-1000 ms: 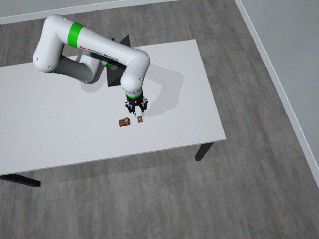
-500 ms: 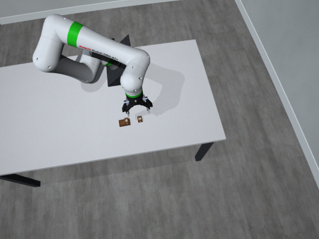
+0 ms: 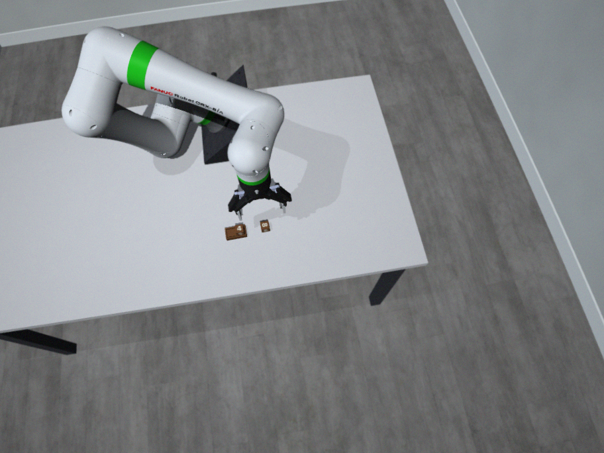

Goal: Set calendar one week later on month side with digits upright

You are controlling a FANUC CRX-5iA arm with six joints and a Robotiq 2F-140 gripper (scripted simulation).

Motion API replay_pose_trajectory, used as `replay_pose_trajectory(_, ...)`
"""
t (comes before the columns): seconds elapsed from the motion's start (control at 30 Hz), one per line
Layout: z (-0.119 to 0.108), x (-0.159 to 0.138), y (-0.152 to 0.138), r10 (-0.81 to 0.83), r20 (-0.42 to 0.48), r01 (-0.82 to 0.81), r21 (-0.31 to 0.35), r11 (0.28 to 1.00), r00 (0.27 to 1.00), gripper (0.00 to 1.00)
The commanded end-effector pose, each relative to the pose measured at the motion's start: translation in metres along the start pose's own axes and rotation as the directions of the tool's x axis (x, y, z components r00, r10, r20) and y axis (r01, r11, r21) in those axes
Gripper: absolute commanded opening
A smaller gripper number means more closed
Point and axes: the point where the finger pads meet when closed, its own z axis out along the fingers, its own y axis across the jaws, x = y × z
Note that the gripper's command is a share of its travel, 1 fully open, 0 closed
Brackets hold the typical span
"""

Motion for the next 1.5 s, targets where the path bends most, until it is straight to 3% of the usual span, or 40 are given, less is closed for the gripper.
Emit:
replay_pose_trajectory(0.0,0.0002,0.0001,-0.0001,0.058,0.000,-0.058,0.000,0.998,0.998,1.00)
replay_pose_trajectory(0.37,0.0028,0.0003,0.0000,0.447,0.000,-0.447,0.000,0.895,0.895,1.00)
replay_pose_trajectory(0.47,0.0028,0.0003,0.0000,0.448,0.000,-0.448,0.000,0.894,0.894,1.00)
replay_pose_trajectory(0.53,0.0037,0.0004,0.0001,0.571,0.000,-0.571,0.000,0.821,0.821,1.00)
replay_pose_trajectory(0.63,0.0041,0.0004,0.0001,0.616,0.000,-0.616,0.000,0.788,0.788,1.00)
replay_pose_trajectory(0.97,0.0064,0.0006,0.0003,0.849,0.000,-0.849,0.000,0.528,0.528,1.00)
replay_pose_trajectory(1.03,0.0064,0.0006,0.0003,0.849,0.000,-0.849,0.000,0.528,0.528,1.00)
replay_pose_trajectory(1.1,0.0072,0.0006,0.0003,0.908,0.000,-0.908,0.000,0.419,0.419,1.00)
replay_pose_trajectory(1.47,0.0094,0.0008,0.0004,0.995,0.000,-0.995,0.000,0.095,0.095,1.00)
